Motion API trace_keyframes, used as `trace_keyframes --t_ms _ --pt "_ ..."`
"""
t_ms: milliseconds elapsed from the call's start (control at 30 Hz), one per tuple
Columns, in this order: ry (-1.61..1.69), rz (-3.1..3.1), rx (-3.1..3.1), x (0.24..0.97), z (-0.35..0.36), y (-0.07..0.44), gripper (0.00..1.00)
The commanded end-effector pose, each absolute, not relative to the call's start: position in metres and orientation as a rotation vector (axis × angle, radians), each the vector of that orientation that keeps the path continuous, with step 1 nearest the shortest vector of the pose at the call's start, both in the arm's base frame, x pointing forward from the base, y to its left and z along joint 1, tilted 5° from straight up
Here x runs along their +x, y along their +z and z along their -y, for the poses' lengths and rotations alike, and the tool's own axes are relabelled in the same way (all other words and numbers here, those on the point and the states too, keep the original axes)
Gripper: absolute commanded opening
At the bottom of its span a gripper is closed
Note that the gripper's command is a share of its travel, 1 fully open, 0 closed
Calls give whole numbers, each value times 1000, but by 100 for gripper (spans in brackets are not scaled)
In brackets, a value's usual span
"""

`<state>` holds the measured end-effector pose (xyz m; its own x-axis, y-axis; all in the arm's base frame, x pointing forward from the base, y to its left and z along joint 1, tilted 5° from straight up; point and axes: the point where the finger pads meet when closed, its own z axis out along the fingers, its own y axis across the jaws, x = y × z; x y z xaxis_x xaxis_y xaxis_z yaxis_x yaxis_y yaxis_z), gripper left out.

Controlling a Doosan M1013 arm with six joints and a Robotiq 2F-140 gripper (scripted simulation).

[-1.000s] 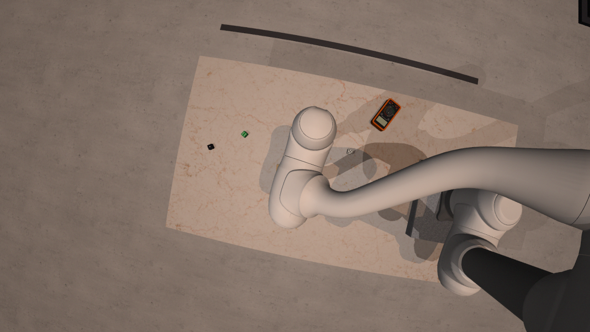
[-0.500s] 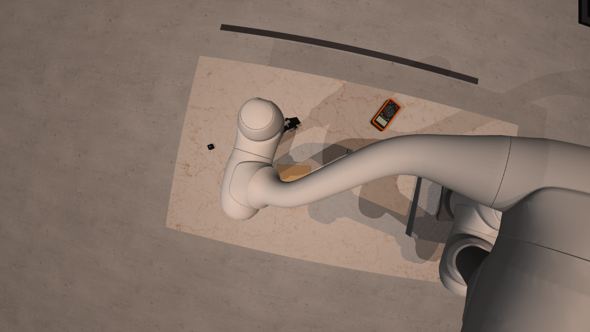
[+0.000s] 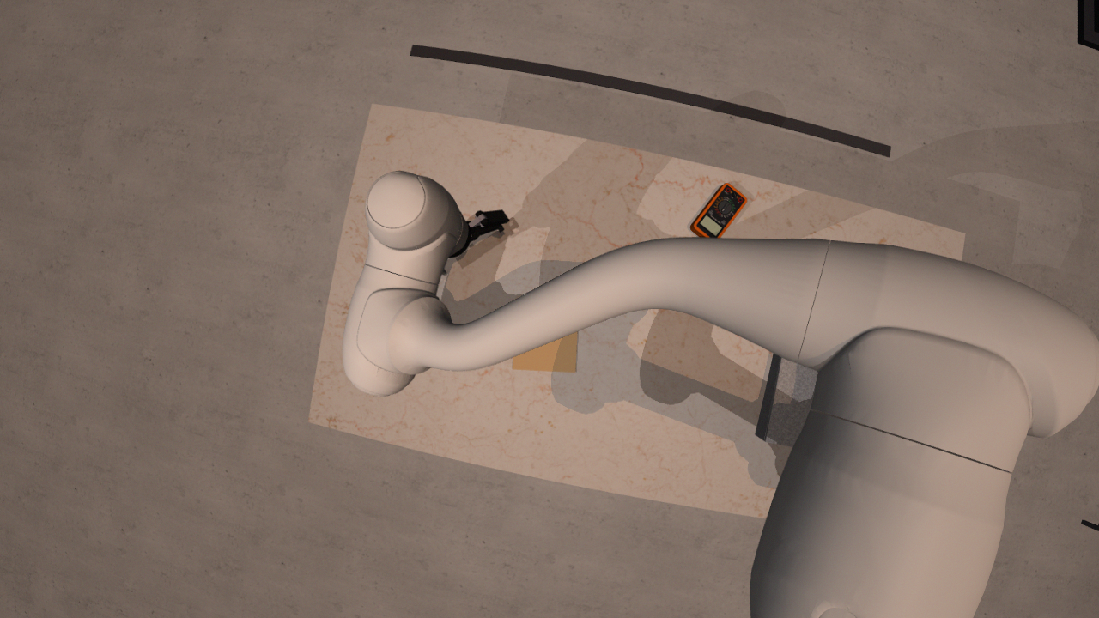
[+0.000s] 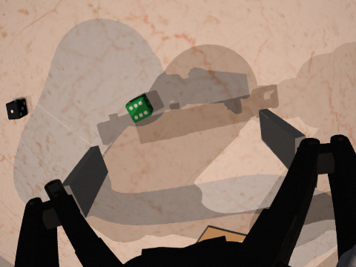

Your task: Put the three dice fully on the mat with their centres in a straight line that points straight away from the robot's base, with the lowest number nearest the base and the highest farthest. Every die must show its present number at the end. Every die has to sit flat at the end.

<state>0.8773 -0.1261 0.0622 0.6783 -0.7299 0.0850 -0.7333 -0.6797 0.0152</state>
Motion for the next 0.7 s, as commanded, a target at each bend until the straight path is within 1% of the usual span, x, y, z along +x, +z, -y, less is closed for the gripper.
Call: trace_keyframes --t_ms 0,300,667 --pt "112 1236 2834 884 126 64 100" --pt "112 1236 2834 912 126 65 100" --pt "112 1236 2834 920 126 66 100"
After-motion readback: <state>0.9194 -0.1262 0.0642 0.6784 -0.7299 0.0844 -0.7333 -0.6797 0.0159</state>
